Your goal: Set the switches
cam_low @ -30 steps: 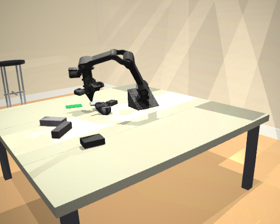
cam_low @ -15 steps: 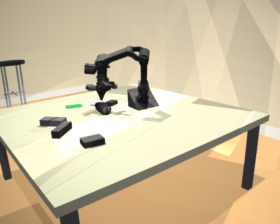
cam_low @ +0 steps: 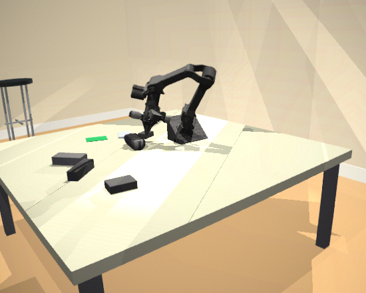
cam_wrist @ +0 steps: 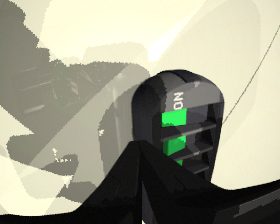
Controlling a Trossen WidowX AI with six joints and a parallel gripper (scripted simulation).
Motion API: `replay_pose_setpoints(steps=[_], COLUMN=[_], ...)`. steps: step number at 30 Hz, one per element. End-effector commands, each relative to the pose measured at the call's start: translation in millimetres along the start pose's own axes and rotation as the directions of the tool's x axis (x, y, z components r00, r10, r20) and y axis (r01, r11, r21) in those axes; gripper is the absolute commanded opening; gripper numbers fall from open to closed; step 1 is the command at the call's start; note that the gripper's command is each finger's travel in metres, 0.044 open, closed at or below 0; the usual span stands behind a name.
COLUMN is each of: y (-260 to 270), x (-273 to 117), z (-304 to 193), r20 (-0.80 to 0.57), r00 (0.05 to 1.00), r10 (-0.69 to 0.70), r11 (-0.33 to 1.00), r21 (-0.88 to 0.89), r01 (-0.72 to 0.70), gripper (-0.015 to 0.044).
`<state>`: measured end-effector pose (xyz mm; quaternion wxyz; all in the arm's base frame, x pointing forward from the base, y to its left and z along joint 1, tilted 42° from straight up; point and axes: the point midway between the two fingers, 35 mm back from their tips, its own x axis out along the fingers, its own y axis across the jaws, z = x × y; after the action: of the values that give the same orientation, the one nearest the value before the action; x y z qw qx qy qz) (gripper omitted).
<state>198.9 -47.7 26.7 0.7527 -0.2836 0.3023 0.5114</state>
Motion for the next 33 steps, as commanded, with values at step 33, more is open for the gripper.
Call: replay_pose_setpoints(steps=[33], y=[18.7], x=[46.3], z=[2.2], r20=[0.003], r00=[0.999], r10=[-0.036], r11=[0.999], r21=[0.022], r01=[0.036], gripper=[0.0000])
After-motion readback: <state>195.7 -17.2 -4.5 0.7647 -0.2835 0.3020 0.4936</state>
